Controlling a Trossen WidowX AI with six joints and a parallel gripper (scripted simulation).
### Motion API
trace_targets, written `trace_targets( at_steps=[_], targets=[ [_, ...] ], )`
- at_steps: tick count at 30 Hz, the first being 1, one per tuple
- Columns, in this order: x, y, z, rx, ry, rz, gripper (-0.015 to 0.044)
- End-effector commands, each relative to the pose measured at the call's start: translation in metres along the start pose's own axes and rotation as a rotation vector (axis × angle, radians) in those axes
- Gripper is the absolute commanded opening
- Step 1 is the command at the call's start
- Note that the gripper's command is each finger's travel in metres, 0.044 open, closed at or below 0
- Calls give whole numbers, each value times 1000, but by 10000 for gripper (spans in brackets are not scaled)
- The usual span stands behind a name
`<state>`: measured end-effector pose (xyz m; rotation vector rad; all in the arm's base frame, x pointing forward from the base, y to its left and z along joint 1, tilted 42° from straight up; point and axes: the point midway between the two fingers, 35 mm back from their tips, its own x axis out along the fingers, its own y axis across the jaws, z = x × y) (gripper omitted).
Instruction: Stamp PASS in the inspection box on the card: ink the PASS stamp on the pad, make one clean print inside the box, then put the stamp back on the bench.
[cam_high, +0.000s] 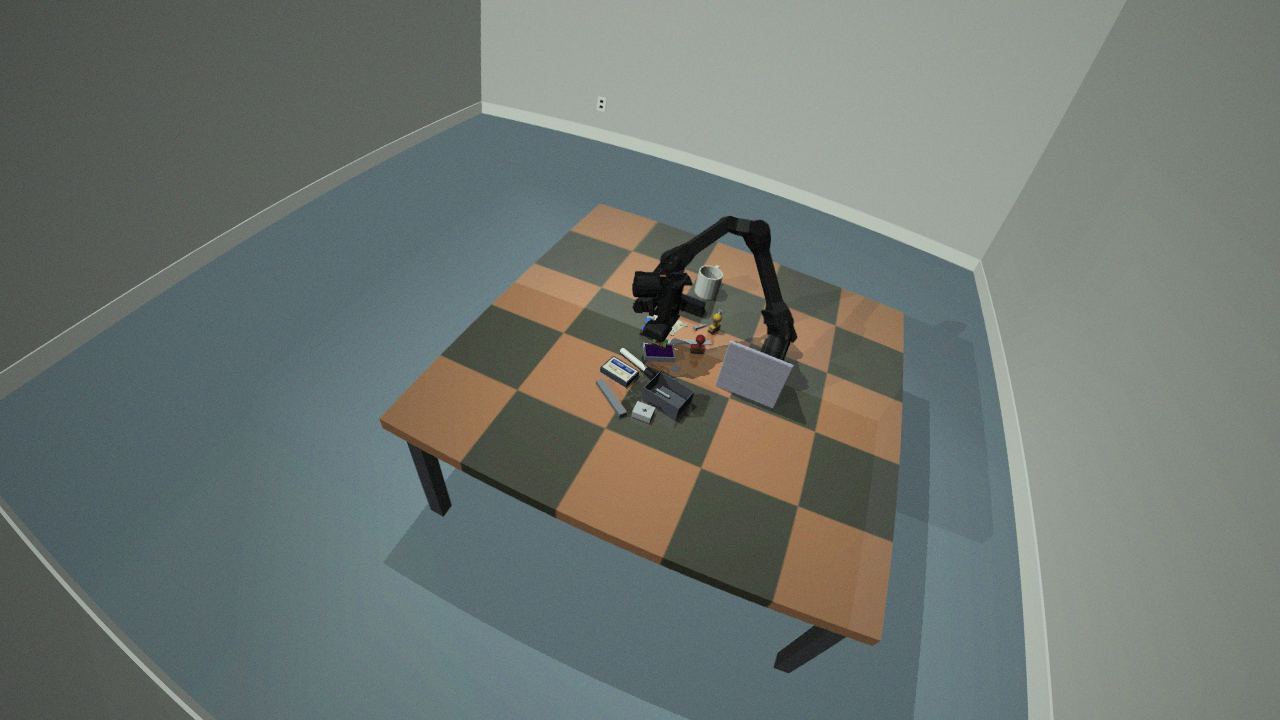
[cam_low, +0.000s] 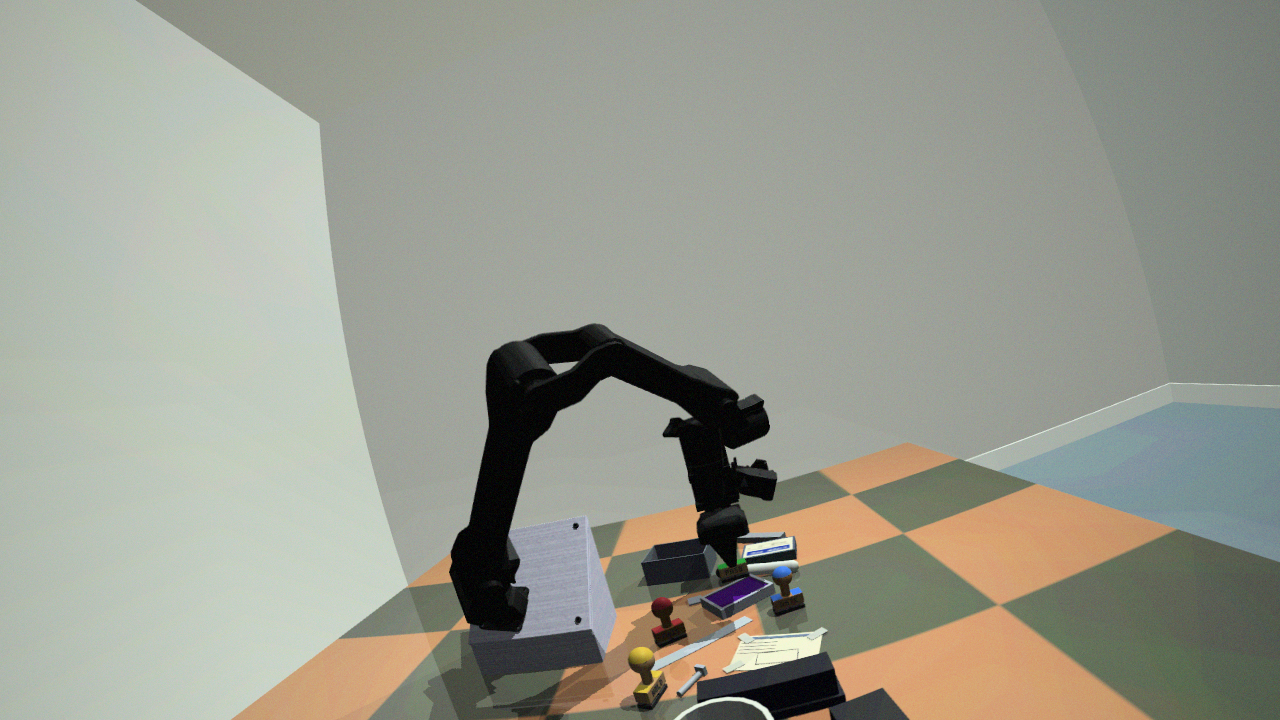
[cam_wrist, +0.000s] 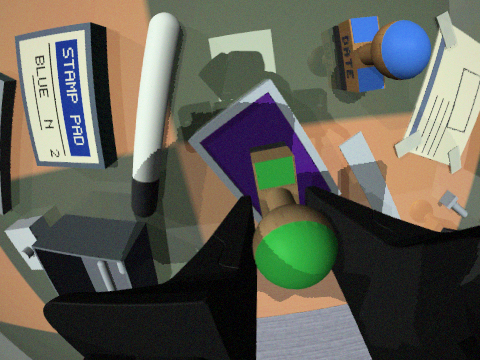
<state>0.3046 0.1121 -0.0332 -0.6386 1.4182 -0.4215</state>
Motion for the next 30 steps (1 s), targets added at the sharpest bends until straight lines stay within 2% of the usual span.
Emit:
trace_targets(
  at_steps=[1,30],
  targets=[
    [5,-1,-2,-6,4,-5,0],
    [20,-2,-3,-5,4,-7,0]
  ],
)
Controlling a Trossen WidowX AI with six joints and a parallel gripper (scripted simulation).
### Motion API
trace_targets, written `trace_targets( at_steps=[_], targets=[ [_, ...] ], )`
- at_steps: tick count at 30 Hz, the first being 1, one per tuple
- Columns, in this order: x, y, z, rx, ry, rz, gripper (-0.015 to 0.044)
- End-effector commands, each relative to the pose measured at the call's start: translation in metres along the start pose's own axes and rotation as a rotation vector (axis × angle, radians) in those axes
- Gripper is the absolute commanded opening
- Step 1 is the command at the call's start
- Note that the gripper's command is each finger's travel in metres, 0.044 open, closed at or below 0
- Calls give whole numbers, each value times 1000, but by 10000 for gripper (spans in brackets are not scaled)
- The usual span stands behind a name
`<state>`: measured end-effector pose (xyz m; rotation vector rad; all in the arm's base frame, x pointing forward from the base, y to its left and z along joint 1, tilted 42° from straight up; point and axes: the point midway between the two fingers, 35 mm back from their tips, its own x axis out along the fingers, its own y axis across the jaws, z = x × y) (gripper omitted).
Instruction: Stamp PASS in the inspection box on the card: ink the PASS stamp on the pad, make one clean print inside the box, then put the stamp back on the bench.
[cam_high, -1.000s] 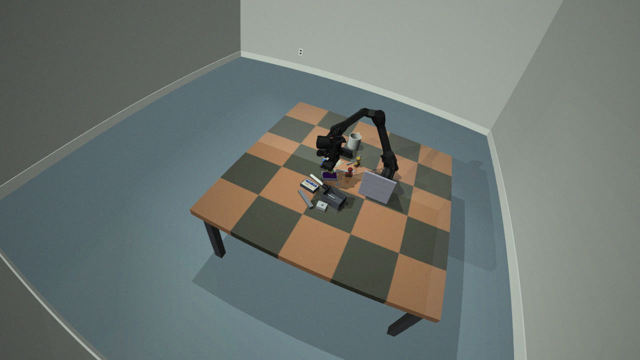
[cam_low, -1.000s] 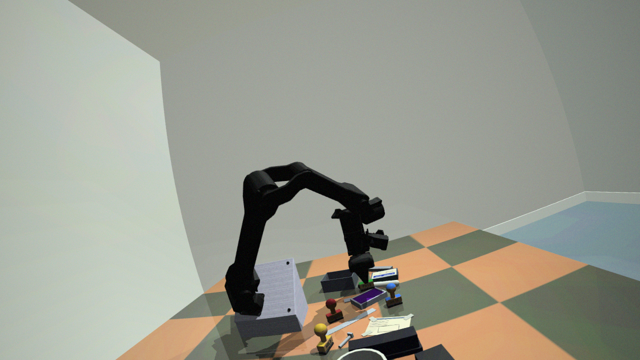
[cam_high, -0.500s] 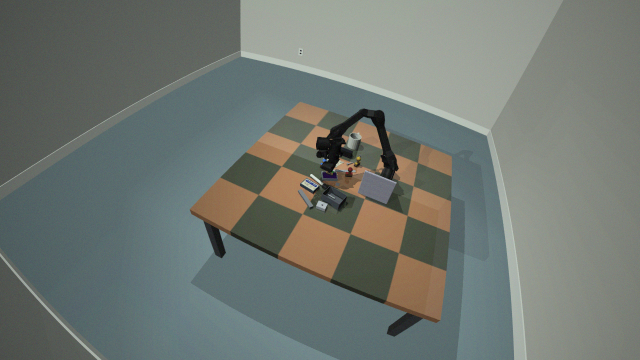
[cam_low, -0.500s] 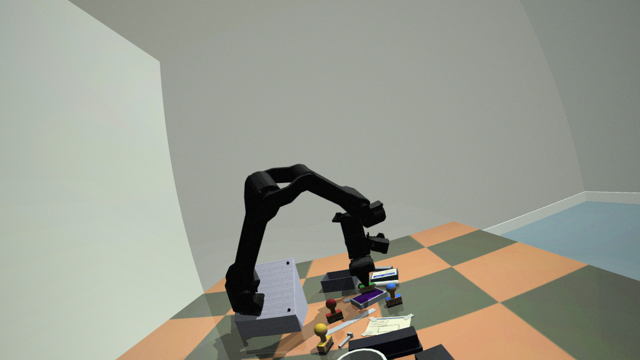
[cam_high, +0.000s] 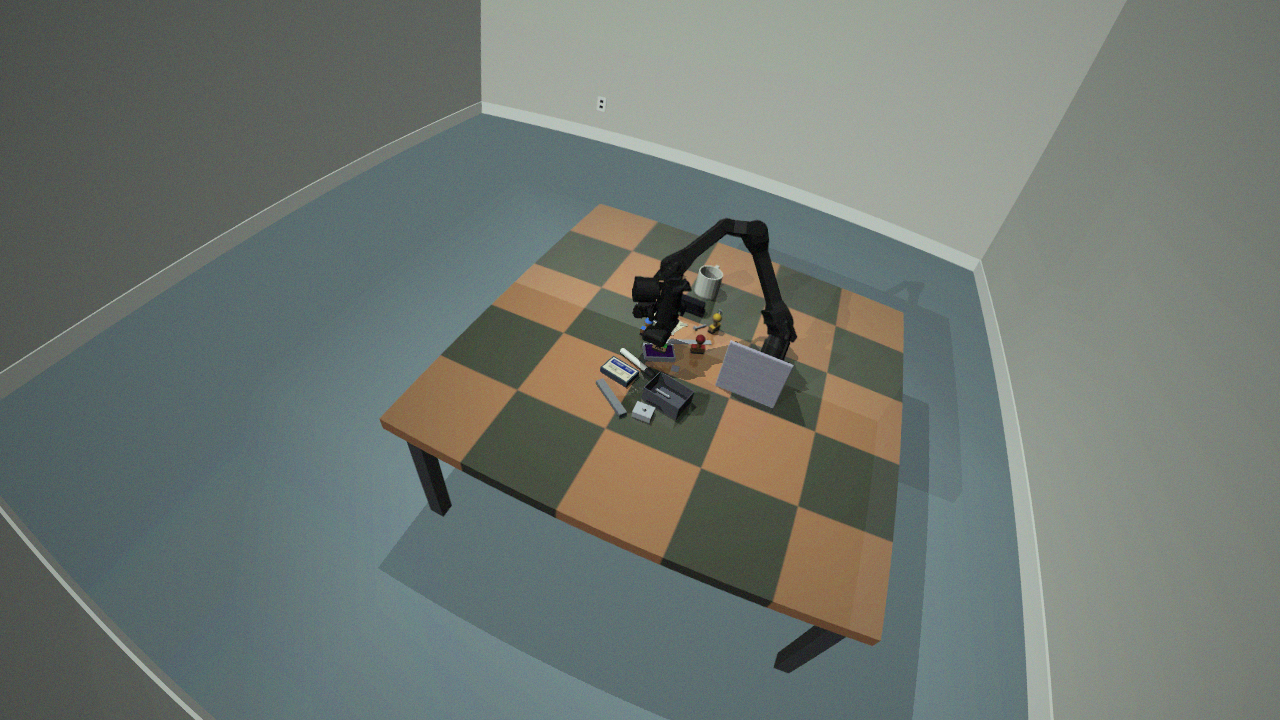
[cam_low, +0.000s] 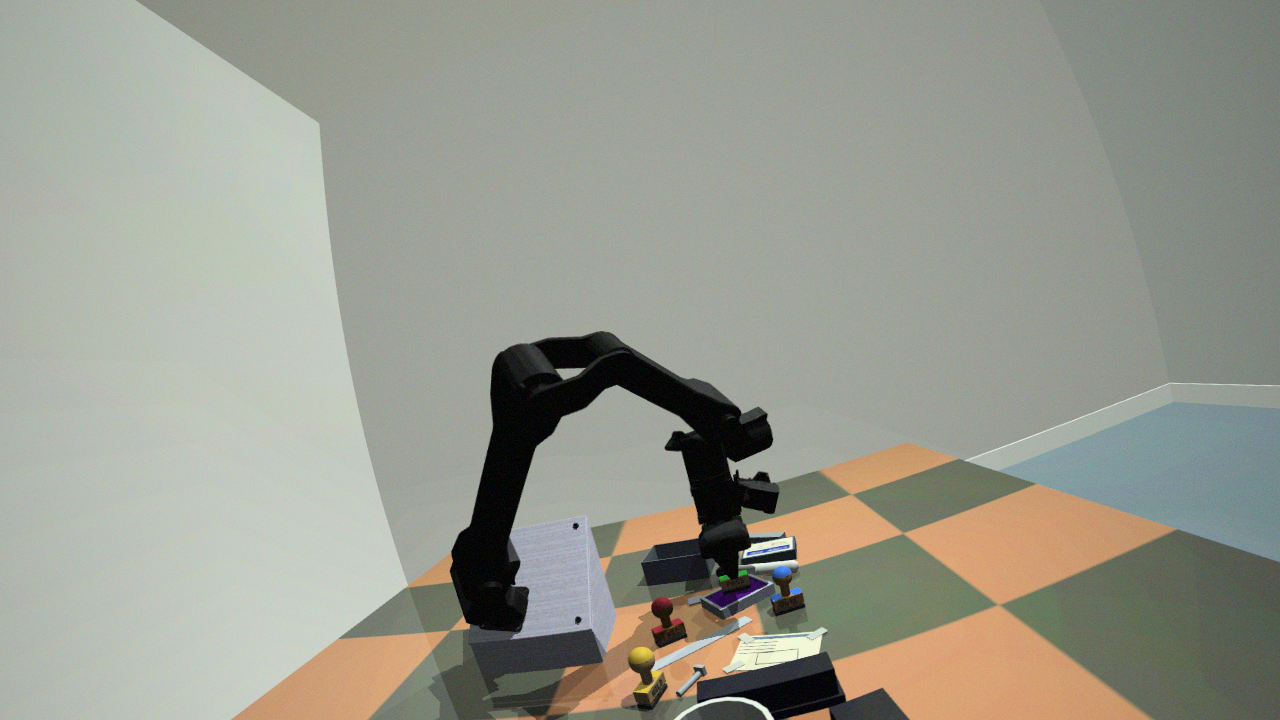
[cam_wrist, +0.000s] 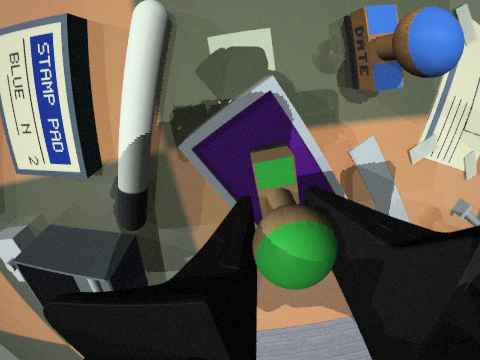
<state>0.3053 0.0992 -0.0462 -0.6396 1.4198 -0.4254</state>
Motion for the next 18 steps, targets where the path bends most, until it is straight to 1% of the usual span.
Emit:
trace_targets(
  at_steps=[1,18],
  targets=[
    [2,-1,-1,-6,1,-4,0],
    [5,-1,-1,0,1,-4,0]
  ],
)
